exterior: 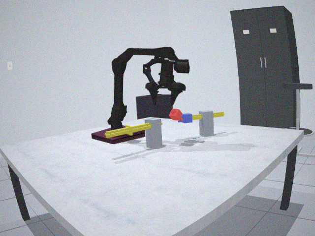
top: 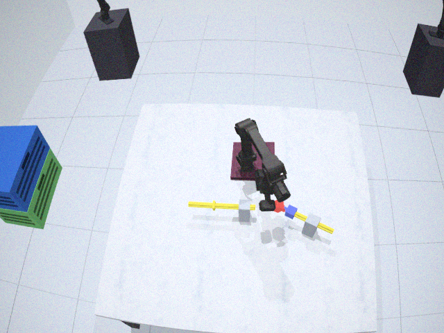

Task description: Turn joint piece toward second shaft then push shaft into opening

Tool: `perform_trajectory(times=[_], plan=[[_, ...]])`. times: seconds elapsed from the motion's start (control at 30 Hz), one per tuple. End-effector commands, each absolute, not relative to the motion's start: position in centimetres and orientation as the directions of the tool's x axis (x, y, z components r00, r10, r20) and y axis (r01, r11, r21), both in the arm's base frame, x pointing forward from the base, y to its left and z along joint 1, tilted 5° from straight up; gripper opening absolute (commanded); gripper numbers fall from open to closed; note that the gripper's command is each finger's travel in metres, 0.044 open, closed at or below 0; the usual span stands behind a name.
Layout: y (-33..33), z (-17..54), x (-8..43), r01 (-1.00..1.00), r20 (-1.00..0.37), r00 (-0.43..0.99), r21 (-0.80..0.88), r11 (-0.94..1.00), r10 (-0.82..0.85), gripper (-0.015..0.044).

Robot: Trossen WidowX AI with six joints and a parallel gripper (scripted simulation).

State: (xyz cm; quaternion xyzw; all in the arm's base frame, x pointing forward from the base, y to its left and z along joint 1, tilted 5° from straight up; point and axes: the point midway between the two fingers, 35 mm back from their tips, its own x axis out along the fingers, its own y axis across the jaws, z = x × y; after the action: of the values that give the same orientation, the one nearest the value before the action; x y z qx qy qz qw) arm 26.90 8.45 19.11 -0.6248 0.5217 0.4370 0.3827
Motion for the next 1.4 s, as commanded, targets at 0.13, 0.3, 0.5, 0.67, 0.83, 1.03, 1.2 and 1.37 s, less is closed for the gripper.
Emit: perform_trajectory(times=[0.13,0.3,0.5,0.67,0.83,1.03,1.2,1.37], plan=[[8.7,19.5,27.3,-0.996,-0.96,0.072,-0.053,-0.076,-0.269,0.044],[8.7,19.0,27.4,-0.996,-0.96,0.072,-0.053,-0.075,-0.269,0.044],[8.6,16.8,27.6,-0.996,-0.96,0.072,-0.054,-0.075,-0.269,0.044],[8.5,14.9,27.7,-0.996,-0.96,0.072,-0.054,-0.075,-0.27,0.044],[8.4,13.6,27.6,-0.996,-0.96,0.072,-0.053,-0.075,-0.27,0.044],[10.1,13.6,27.7,-0.995,-0.961,0.078,-0.058,-0.08,-0.266,0.044],[12.5,13.4,27.5,-0.995,-0.962,0.077,-0.058,-0.08,-0.263,0.044],[15.0,13.1,27.1,-0.996,-0.962,0.072,-0.054,-0.076,-0.263,0.044]])
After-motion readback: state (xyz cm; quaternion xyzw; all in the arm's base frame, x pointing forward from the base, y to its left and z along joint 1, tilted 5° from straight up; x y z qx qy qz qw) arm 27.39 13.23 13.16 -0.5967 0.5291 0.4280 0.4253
